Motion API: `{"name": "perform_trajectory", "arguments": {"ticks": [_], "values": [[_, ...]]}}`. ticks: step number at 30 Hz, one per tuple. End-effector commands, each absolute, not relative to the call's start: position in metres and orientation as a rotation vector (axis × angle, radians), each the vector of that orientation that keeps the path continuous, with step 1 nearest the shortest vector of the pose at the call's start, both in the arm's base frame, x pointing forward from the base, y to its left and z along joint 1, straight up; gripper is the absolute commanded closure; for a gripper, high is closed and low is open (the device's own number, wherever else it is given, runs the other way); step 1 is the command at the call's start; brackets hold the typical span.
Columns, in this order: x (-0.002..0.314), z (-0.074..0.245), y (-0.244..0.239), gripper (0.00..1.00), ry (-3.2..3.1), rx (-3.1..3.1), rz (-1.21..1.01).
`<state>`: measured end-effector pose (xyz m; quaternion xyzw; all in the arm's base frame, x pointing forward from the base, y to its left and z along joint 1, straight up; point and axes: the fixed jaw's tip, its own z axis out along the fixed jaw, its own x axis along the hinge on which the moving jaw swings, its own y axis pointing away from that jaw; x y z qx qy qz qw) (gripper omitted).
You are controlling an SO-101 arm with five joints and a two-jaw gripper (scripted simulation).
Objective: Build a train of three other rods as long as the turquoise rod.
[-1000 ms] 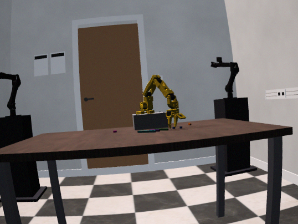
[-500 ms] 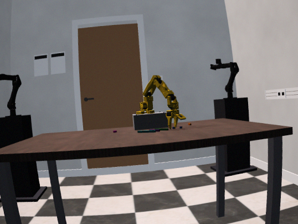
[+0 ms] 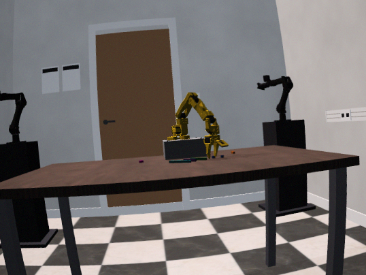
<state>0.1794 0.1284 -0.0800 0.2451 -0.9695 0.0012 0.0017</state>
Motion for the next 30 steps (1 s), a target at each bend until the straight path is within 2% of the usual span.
{"name": "perform_trajectory", "arguments": {"ticks": [1,13,30], "values": [[0.1779,-0.0835,0.1301,0.82,-3.039,0.772,0.003],[0.1779,-0.0835,0.1301,0.85,-3.039,0.772,0.003],[0.1779,-0.0835,0.1301,0.95,-3.039,0.772,0.003]]}}
